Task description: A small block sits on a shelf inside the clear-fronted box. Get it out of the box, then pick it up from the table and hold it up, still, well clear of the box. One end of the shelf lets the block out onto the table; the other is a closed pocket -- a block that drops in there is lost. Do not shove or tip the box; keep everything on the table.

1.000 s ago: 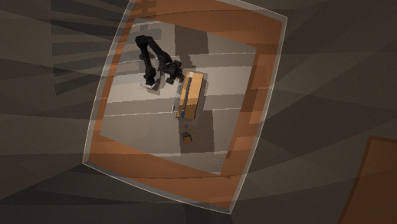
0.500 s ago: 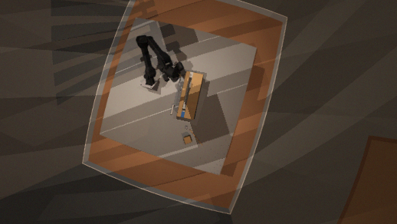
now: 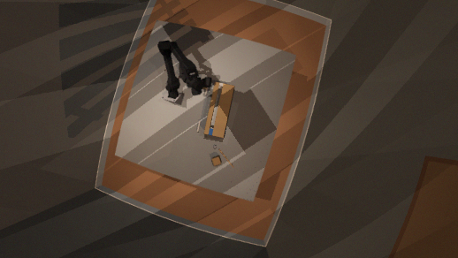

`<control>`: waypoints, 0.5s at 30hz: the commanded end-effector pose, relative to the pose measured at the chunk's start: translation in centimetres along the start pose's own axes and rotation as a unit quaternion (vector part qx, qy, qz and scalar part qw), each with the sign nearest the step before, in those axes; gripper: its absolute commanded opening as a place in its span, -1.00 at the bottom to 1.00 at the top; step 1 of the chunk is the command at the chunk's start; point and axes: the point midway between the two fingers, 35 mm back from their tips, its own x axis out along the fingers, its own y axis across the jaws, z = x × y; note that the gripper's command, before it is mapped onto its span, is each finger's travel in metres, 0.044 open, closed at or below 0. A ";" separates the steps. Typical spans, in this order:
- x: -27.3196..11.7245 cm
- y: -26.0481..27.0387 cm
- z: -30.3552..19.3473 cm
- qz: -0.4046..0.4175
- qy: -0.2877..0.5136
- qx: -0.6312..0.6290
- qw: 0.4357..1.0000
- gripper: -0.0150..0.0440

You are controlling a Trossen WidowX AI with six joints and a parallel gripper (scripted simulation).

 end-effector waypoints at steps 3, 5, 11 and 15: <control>-0.7 0.5 -0.2 0.009 0.007 0.127 0.992 -0.49; -0.8 0.5 -0.2 0.010 0.010 0.168 0.986 -0.49; -1.3 0.7 -0.3 0.013 0.019 0.288 0.957 -0.49; -1.6 0.8 -0.4 0.014 0.025 0.366 0.930 -0.49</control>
